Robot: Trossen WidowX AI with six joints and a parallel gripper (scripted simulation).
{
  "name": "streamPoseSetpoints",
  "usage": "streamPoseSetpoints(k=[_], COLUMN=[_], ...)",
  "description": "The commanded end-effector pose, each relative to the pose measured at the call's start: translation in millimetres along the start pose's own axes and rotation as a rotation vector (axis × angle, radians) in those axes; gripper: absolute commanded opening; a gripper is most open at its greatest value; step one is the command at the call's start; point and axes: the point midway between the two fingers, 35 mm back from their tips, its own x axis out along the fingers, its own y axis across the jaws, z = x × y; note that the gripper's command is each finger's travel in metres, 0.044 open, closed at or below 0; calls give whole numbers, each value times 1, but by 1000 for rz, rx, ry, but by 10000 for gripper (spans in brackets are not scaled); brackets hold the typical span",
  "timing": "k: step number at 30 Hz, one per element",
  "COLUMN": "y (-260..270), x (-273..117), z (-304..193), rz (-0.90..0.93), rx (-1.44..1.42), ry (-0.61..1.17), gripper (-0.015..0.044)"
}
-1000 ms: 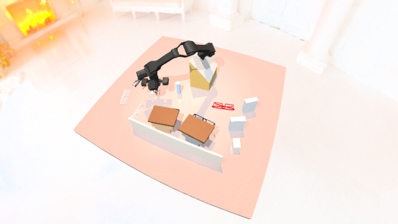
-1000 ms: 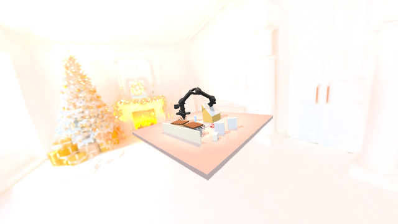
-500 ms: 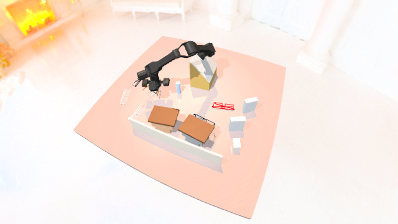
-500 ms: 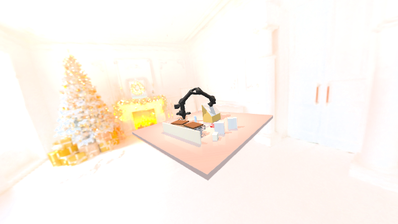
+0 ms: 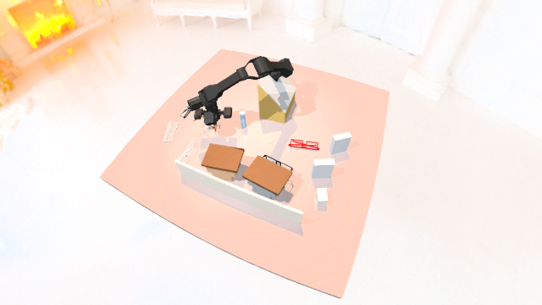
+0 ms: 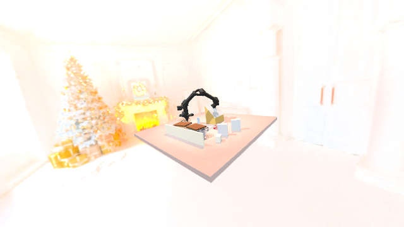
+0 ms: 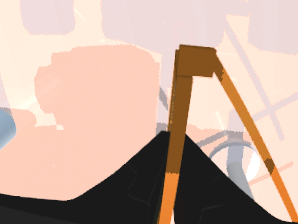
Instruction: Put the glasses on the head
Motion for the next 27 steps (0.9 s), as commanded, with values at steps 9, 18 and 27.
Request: streamPoseSetpoints(k=[9,18,27], y=[10,14,17], x=[2,2,2], z=[9,17,26], rz=[8,9,9], rx=[4,4,4], ry=[1,1,1], gripper=[0,0,0])
